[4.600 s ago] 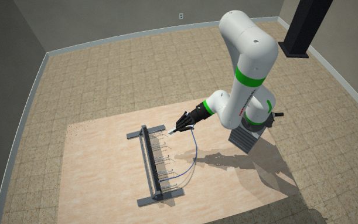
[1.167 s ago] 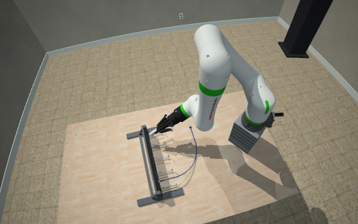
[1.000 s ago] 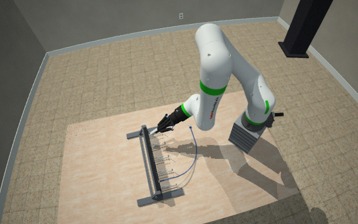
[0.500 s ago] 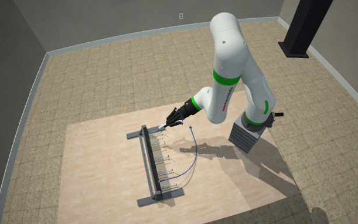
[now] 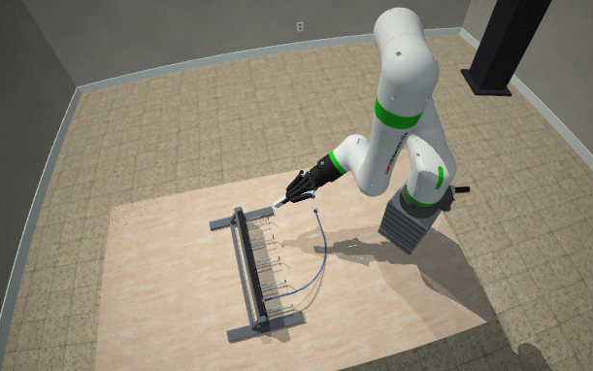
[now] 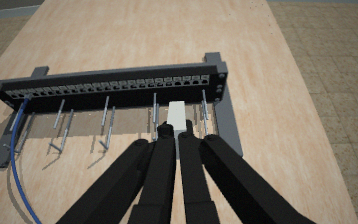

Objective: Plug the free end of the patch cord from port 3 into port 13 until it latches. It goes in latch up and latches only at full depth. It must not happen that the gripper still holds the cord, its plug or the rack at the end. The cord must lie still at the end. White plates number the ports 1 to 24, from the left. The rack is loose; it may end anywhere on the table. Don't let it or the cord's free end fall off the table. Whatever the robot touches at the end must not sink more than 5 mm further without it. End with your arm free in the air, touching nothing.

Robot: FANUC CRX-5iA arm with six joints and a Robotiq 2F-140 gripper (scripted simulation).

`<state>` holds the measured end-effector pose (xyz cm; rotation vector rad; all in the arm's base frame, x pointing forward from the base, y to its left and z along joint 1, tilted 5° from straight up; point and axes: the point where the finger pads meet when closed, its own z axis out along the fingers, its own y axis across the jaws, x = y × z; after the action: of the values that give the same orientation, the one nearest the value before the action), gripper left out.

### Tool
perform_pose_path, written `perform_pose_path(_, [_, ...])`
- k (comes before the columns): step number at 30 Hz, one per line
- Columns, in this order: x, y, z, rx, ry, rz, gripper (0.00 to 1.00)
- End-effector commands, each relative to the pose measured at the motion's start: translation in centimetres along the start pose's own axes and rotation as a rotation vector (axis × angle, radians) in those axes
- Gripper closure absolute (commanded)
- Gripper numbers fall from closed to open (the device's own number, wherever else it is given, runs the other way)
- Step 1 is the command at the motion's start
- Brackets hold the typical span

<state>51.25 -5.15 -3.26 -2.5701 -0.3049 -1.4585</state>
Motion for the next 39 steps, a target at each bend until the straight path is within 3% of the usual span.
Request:
perform_pose_path(1, [-0.2, 0.3, 0.0, -0.006, -0.01, 0.013, 1.0])
perform_pose_path(5, [-0.8, 0.9, 0.2, -0.02, -0.033, 0.043, 1.0])
perform_pose_path(9, [-3.0, 3.3, 0.7, -0.084, -0.124, 0.174, 1.0])
perform_pose_path(20, [-6.9, 6.6, 0.6, -0.211, -0.27, 0.426, 1.0])
perform_pose_path(22, [-6.9, 6.6, 0.6, -0.211, -0.27, 0.426, 1.0])
perform_pose_path(23, [-7.9, 7.2, 0.4, -0.246, -0.305, 0.496, 1.0])
perform_pose_path(37, [-11.9, 8.5, -1.3, -0.414, -0.455, 0.825, 1.0])
perform_pose_path(39, [-11.9, 8.5, -1.3, -0.414, -0.455, 0.825, 1.0])
